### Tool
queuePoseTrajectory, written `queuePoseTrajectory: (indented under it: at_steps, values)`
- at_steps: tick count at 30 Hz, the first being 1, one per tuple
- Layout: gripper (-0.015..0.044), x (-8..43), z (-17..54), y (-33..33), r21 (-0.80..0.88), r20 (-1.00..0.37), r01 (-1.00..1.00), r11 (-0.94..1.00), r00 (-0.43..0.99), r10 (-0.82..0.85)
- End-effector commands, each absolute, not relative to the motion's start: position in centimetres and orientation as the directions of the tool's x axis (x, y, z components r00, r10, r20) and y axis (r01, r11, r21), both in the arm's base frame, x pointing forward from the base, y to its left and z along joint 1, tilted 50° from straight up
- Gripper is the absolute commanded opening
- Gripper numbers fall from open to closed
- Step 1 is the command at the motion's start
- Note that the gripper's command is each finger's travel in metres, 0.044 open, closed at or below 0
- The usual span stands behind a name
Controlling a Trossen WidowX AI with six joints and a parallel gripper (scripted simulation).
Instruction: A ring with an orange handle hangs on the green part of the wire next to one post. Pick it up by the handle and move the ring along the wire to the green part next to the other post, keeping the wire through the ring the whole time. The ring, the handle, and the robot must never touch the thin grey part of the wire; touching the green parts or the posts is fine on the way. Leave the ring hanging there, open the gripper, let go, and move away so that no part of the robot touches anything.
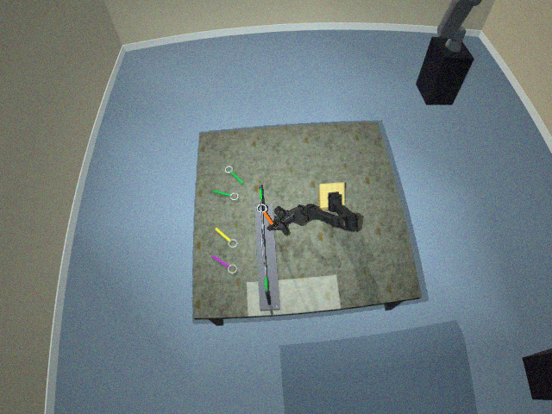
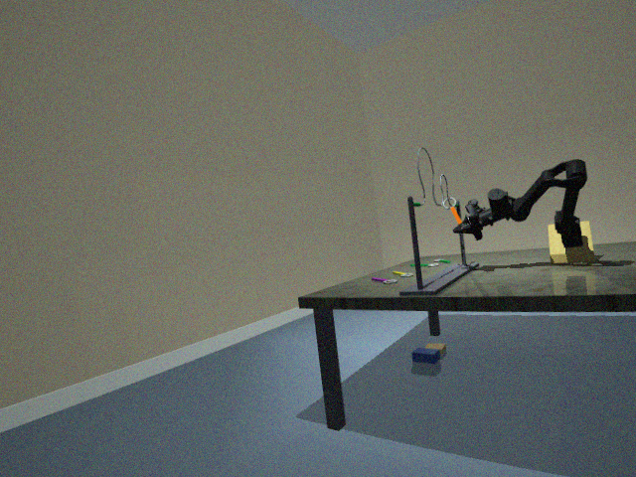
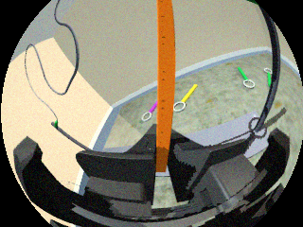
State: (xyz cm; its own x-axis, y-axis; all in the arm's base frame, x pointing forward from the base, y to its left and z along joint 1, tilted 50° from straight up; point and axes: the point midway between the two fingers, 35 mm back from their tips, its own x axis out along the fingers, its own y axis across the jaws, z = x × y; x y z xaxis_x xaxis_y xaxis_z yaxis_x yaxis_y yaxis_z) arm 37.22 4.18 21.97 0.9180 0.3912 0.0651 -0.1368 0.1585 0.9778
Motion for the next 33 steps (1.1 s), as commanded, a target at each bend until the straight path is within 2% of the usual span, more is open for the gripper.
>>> queuePoseTrajectory:
  at_steps: [1,33]
  values:
    - [-0.015,37.2,20.7,4.0,0.971,0.031,-0.122,0.207,0.918,0.395]
    - [-0.015,37.1,14.4,0.7,0.816,-0.136,-0.105,0.568,0.92,0.367]
